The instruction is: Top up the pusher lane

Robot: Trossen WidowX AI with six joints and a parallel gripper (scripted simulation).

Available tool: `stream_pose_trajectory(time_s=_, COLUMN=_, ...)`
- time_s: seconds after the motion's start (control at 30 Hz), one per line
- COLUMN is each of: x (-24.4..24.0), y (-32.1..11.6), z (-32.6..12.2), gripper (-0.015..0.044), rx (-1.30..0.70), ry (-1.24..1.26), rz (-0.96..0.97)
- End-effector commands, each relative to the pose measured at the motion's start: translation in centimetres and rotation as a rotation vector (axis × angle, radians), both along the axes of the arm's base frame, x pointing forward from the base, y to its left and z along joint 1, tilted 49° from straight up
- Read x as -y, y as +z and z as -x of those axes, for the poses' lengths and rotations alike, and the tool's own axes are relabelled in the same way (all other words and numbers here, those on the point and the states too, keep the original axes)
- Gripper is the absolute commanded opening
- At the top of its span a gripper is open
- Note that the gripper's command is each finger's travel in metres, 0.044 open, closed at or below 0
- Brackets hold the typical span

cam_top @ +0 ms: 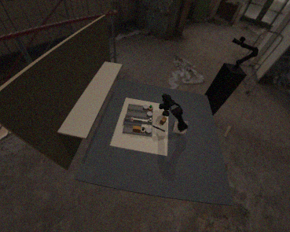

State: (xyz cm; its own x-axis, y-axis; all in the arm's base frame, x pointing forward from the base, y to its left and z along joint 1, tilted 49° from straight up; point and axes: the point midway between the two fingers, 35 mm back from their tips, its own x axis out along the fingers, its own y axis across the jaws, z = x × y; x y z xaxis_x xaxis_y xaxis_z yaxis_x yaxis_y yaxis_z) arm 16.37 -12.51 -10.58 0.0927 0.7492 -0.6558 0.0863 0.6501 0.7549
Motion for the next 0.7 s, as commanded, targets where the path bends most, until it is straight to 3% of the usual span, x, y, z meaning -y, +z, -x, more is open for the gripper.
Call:
stream_pose_trajectory(time_s=0.0, x=2.2, y=1.4, z=-0.1, gripper=0.0000, rx=0.010, ry=0.000, rz=0.020)
stream_pose_trajectory(time_s=0.37, x=6.7, y=6.1, z=0.9, gripper=0.0000, rx=0.008, ry=0.000, rz=0.020)
stream_pose_trajectory(time_s=0.67, x=5.5, y=7.0, z=-1.3, gripper=0.0000, rx=0.012, ry=0.004, rz=0.032)
